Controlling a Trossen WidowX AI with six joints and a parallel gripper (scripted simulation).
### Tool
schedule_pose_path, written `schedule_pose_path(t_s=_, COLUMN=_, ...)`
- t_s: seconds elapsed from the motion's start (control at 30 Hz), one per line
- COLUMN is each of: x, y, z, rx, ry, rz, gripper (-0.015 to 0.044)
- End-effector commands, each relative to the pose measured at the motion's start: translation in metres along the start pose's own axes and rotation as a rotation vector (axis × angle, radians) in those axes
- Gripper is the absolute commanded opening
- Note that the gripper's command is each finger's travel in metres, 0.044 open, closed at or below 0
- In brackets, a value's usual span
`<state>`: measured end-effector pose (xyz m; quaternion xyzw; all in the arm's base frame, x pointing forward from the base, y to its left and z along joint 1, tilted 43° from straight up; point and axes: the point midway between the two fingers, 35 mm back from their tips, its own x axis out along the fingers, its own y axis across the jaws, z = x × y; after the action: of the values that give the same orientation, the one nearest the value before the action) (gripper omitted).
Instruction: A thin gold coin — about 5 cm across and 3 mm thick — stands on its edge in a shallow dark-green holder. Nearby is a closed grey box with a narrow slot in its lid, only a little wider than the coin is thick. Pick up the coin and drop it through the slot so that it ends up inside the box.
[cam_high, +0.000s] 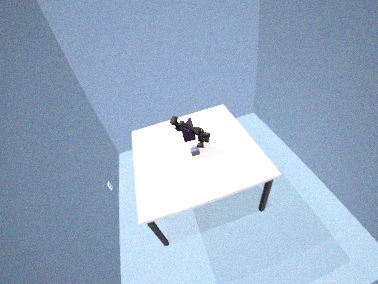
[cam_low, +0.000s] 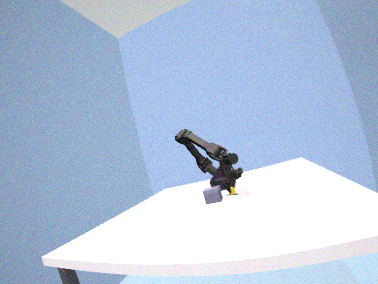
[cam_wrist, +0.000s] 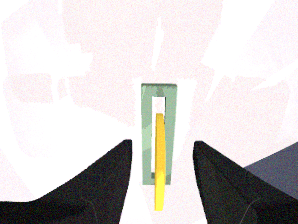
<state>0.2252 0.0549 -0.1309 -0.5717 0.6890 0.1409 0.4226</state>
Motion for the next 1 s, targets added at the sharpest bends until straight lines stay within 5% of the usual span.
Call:
schedule_pose_path(t_s=0.0, x=0.007, y=0.002, z=-0.003, rx=-0.012, ry=0.013, rz=0.003, gripper=0.0161)
schedule_pose_path(t_s=0.2, x=0.007, y=0.002, z=-0.003, rx=-0.012, ry=0.013, rz=0.003, gripper=0.0003)
schedule_pose_path(t_s=0.97, x=-0.018, y=0.001, z=0.001, rx=-0.013, ry=0.009, rz=0.004, gripper=0.0)
